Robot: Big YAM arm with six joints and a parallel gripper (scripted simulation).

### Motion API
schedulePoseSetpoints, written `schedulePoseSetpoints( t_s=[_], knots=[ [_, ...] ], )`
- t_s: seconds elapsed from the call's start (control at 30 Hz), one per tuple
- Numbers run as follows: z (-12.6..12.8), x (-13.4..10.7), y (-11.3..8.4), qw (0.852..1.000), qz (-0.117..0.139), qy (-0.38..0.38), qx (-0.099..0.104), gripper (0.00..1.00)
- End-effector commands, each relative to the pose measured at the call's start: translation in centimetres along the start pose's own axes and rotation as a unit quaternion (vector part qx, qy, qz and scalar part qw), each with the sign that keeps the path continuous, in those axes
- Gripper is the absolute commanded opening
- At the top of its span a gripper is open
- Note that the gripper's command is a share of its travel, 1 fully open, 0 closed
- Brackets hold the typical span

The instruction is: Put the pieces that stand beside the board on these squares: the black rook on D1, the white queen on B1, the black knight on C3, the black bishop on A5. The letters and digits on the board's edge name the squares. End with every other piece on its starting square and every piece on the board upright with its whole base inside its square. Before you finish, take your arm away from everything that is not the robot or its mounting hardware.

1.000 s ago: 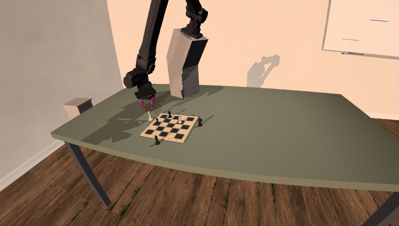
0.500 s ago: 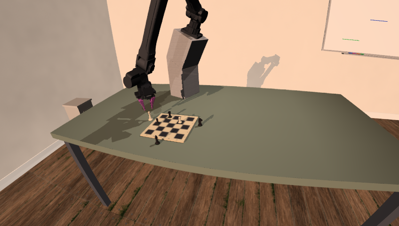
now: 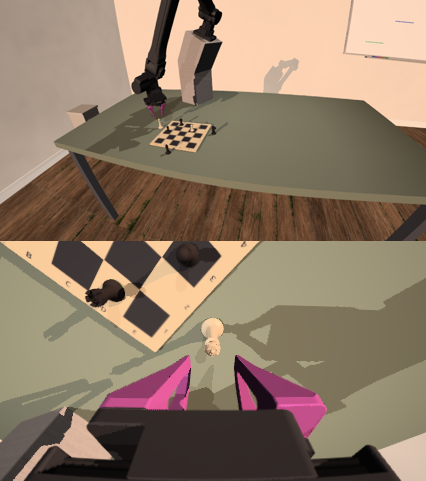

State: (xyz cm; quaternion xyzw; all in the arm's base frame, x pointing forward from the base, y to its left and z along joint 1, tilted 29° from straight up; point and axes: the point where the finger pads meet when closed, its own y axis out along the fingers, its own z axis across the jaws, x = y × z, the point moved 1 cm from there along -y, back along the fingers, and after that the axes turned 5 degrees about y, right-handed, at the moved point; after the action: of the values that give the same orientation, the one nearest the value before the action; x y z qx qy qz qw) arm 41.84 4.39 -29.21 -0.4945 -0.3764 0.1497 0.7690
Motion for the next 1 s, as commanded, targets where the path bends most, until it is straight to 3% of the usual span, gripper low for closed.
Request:
schedulePoseSetpoints(
  t_s=[0.0, 0.97],
  knots=[
    [-0.44, 0.08, -0.14, 1.000, -0.005, -0.004, -0.005, 0.40],
    [-0.41, -0.19, -0.12, 1.000, -0.004, -0.003, -0.005, 0.40]
  ],
)
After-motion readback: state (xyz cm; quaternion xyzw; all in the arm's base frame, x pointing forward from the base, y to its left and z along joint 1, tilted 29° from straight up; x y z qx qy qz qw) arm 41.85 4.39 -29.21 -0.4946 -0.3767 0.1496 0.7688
